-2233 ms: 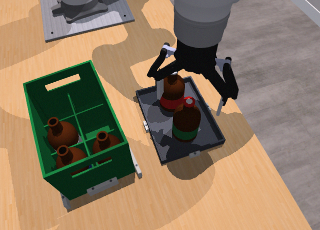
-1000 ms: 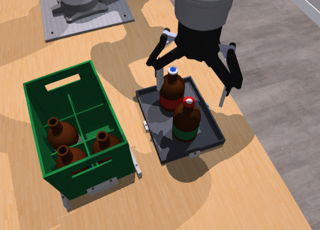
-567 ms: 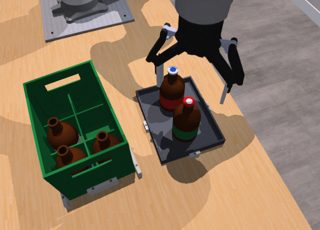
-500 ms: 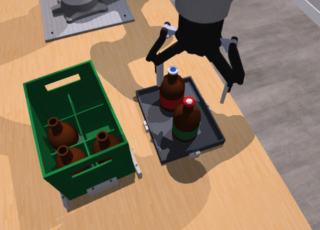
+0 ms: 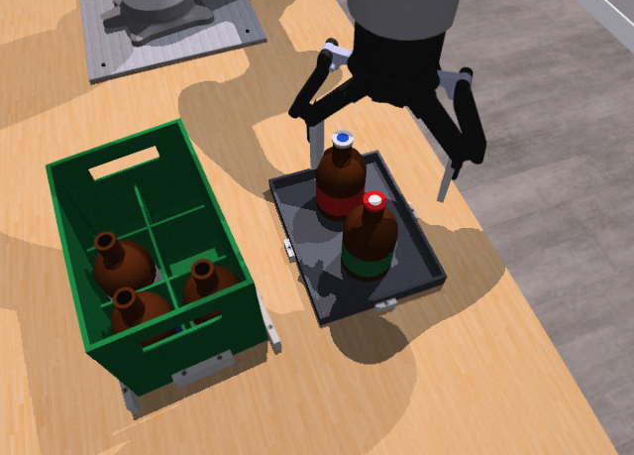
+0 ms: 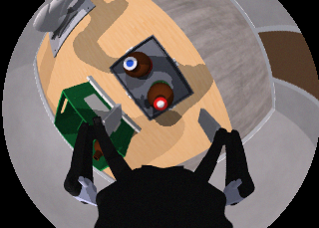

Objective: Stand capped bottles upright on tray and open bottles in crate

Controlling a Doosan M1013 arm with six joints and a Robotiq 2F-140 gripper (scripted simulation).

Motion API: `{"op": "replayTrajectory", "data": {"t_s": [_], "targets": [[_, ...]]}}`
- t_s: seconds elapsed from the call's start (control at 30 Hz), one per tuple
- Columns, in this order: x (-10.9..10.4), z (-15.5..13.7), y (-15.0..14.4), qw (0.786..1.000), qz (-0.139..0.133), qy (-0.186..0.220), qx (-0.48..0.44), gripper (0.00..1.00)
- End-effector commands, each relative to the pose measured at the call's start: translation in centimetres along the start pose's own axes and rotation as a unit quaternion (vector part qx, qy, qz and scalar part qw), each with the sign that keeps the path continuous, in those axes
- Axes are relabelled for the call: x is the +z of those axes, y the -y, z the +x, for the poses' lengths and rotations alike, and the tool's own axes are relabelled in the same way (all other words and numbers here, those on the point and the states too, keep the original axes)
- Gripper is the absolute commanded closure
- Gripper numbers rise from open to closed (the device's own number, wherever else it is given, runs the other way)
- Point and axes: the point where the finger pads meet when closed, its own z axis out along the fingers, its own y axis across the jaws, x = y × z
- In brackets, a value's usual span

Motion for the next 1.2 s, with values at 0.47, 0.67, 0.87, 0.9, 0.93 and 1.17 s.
{"op": "replayTrajectory", "data": {"t_s": [0.47,0.67,0.87,0.9,0.93,1.17], "targets": [[-3.3,0.0,0.0,1.0,0.0,0.0,0.0,0.0],[-5.3,0.0,0.0,1.0,0.0,0.0,0.0,0.0],[-5.4,0.0,0.0,1.0,0.0,0.0,0.0,0.0],[-5.7,0.0,0.0,1.0,0.0,0.0,0.0,0.0],[-6.0,0.0,0.0,1.0,0.0,0.0,0.0,0.0],[-7.8,0.0,0.0,1.0,0.0,0.0,0.0,0.0]]}}
